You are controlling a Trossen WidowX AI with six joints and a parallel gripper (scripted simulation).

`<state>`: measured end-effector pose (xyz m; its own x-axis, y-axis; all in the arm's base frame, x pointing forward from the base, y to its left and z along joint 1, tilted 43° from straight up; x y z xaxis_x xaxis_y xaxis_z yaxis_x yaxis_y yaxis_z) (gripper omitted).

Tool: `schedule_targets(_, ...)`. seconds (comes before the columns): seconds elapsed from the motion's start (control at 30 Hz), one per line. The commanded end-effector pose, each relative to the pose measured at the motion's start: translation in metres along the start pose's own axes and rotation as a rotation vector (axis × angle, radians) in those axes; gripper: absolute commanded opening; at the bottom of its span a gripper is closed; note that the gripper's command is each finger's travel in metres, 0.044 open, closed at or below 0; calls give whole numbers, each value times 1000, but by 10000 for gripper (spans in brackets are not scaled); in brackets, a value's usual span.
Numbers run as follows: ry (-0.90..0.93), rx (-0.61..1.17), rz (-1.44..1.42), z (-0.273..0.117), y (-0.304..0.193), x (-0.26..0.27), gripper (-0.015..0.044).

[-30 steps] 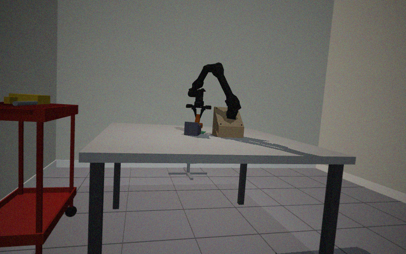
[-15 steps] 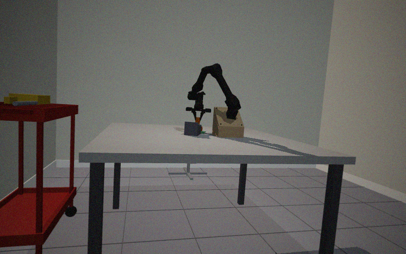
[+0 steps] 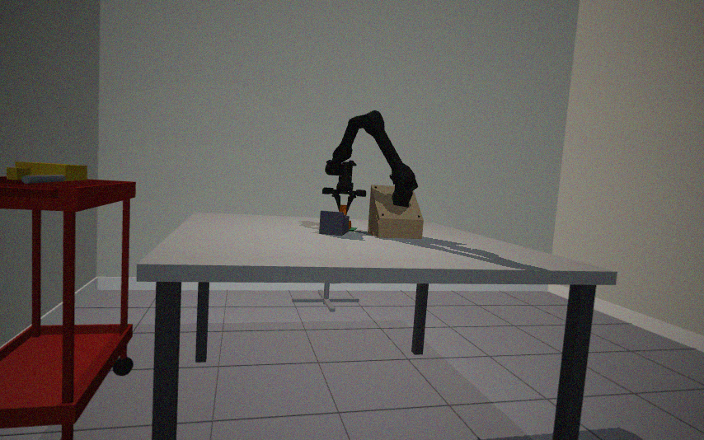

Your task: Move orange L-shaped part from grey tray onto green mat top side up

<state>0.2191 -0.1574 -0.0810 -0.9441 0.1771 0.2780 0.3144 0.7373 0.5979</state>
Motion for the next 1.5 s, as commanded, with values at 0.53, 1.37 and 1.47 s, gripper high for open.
schedule_targets(0.53, 1, 0, 0, 0, 0, 0, 184)
schedule_targets(1.37, -18, -1, 16, -83, -3, -1, 400)
schedule_targets(1.47, -18, -1, 16, -83, -3, -1, 400)
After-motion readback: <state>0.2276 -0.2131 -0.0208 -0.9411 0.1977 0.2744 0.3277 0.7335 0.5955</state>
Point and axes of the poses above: the point midway between the two fingers, 35 mm back from their tips, its own z axis out along the fingers, its own x axis across the jaws, y = z × x, the point moved 10 cm from there along -z, back along the fingers, and after that the axes turned 2 degrees about z, right-handed, at the moved point
